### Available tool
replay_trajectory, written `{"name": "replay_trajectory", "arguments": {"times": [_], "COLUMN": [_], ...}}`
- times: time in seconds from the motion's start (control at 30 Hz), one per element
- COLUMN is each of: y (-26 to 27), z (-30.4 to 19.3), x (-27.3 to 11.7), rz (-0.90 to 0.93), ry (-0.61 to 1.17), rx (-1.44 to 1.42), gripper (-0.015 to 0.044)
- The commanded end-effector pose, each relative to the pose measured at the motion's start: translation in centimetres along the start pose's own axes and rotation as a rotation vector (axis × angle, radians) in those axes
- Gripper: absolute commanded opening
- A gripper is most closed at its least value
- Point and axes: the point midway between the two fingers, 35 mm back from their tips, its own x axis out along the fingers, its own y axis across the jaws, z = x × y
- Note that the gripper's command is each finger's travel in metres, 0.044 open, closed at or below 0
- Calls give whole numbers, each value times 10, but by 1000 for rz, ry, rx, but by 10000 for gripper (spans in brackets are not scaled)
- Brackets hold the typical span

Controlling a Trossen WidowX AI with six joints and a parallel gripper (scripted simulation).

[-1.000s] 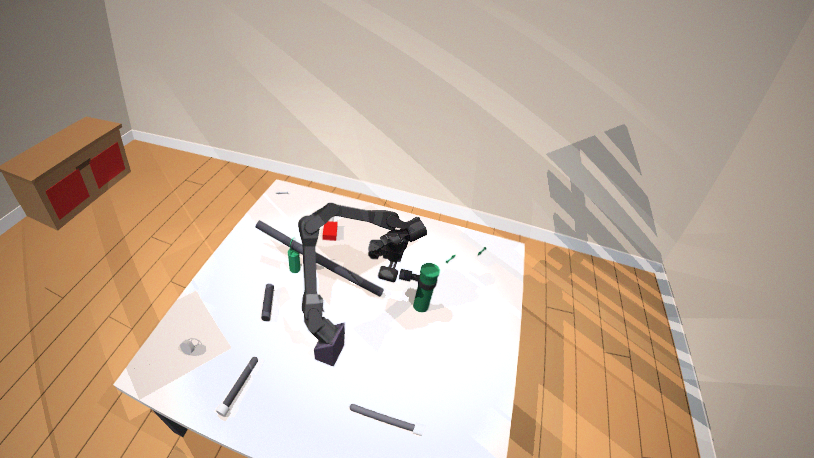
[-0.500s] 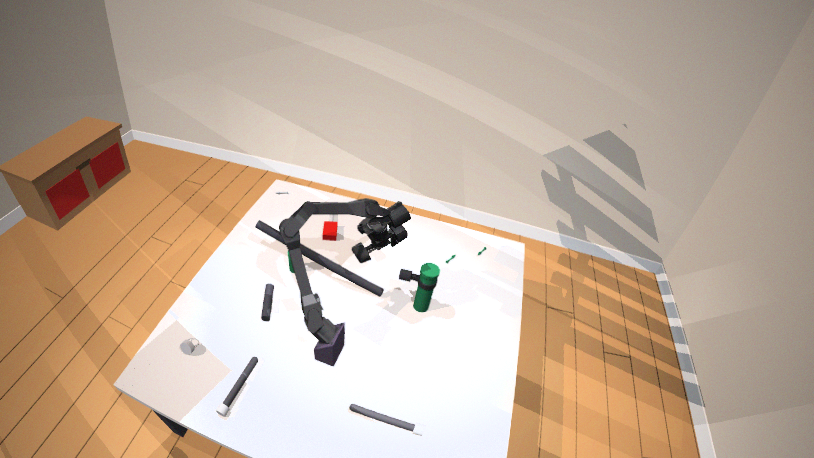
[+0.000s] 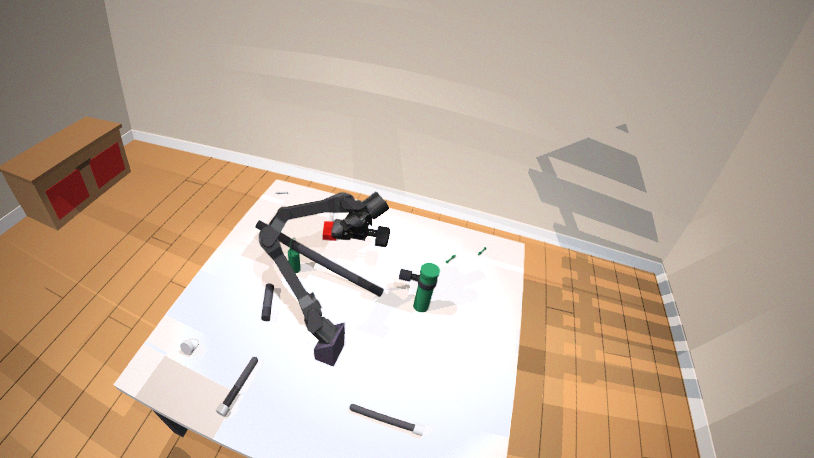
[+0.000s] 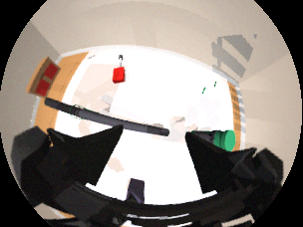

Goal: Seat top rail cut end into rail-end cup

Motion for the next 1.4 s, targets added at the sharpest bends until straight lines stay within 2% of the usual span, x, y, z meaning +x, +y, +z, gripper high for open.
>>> {"name": "replay_trajectory", "arguments": {"times": [0.0,0.2,0.3,0.53,0.83,1.37], "y": [6,6,8,18,34,34], "z": [-3,-3,-5,-14,-32,-33], "x": [-1,0,9,50,96,98], "rz": [10,11,14,-61,-370,-379], "ry": [-5,0,43,252,434,436], "rx": [89,104,238,863,1603,1617], "gripper": [440,440,440,440,440,440]}}
